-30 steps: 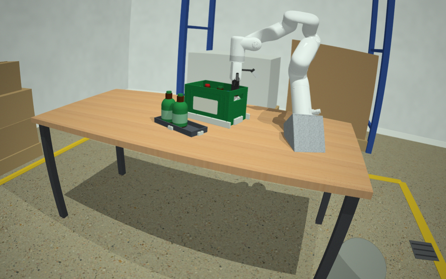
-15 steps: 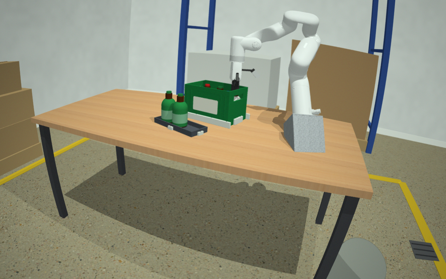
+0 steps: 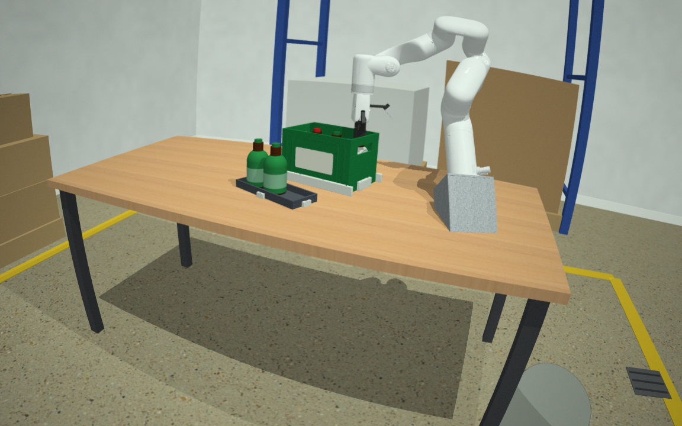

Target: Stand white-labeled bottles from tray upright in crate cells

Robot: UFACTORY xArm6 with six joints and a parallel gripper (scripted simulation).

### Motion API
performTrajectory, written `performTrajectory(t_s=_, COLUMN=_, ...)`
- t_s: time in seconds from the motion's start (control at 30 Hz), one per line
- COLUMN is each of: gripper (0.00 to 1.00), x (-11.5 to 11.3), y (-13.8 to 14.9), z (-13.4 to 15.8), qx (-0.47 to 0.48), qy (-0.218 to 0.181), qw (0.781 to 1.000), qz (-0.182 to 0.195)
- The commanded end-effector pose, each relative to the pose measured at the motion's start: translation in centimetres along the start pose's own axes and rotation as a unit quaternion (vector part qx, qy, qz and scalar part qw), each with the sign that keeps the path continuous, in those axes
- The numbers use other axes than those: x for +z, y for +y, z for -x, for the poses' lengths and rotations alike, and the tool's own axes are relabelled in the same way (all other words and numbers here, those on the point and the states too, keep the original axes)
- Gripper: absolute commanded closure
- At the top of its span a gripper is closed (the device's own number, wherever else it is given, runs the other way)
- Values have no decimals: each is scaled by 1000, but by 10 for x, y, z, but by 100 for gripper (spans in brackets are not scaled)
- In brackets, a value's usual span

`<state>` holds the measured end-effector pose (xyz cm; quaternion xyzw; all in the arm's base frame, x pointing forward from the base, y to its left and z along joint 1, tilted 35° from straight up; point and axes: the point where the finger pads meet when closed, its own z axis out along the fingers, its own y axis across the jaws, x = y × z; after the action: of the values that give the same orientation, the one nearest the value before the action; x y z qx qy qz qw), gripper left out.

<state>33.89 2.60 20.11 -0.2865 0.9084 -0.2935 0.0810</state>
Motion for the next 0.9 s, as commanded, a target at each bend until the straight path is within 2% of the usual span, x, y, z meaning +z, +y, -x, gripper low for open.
performTrajectory(t_s=0.0, gripper=35, x=-5, y=-1, z=1, qx=1, qy=-1, qw=1000, qz=0)
performTrajectory(t_s=0.23, gripper=35, x=-13, y=-1, z=1, qx=1, qy=-1, qw=1000, qz=0)
performTrajectory(t_s=0.87, gripper=35, x=-54, y=-1, z=1, qx=1, qy=-1, qw=1000, qz=0)
